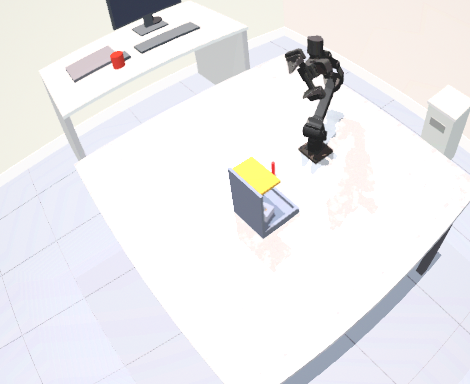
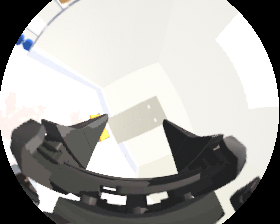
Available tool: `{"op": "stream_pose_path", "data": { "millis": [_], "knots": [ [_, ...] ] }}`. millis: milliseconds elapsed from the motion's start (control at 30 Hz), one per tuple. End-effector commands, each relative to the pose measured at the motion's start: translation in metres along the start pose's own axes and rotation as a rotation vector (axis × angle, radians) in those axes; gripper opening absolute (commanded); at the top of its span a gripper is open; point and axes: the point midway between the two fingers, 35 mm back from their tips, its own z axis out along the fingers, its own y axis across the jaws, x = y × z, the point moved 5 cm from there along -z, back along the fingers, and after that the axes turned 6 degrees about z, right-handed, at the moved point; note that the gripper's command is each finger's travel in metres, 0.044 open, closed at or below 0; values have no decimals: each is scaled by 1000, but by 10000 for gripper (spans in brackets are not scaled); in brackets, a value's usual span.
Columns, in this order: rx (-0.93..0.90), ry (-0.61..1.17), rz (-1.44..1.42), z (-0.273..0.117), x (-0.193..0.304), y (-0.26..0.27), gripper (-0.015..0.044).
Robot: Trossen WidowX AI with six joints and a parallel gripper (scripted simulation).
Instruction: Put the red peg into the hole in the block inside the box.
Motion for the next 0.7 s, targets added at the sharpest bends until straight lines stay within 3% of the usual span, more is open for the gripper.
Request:
{"op": "stream_pose_path", "data": {
  "millis": [0, 667],
  "knots": [
    [-40, 82, -119, 18, 17, 14, 440],
    [-306, 388, -741, 60, 98, 78, 440]
  ]
}}
